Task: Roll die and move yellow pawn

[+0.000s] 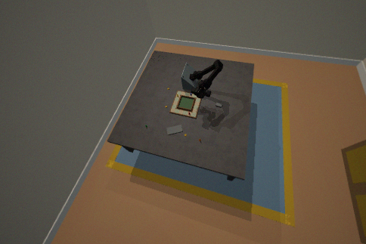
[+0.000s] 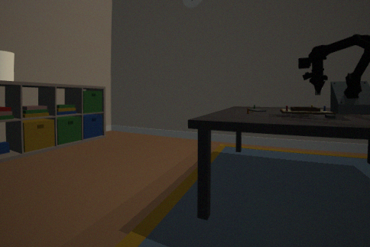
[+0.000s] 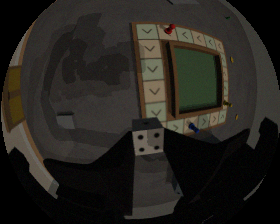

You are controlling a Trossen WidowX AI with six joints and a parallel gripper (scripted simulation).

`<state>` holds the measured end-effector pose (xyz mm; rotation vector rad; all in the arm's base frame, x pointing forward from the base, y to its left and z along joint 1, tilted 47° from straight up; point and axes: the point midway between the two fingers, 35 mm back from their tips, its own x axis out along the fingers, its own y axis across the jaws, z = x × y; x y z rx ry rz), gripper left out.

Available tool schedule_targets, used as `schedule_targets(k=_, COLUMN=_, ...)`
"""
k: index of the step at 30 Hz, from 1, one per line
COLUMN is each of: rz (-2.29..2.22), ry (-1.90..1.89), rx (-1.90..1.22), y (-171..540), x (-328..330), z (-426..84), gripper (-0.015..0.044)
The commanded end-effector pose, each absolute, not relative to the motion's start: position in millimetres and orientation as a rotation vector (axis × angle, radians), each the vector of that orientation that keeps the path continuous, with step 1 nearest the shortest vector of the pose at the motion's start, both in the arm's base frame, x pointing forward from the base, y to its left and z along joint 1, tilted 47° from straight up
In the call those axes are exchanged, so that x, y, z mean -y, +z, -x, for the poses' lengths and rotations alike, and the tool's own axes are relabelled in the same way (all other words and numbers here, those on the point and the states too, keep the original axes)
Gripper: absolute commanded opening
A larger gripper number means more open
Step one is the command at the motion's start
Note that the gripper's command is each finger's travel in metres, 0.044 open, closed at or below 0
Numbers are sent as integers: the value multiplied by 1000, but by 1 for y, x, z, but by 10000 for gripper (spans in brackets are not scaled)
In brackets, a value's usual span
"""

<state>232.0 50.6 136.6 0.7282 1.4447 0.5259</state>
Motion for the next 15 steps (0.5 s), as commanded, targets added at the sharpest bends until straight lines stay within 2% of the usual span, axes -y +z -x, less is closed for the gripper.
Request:
schedule_targets(k=1, rz=-829, ry=427, rx=-1488, y=127, x=-43, z=-240, gripper=0)
schedule_targets(k=15, rz=-1202, ry=59, rx=-1614, y=88, x=-16, z=-259, gripper=0)
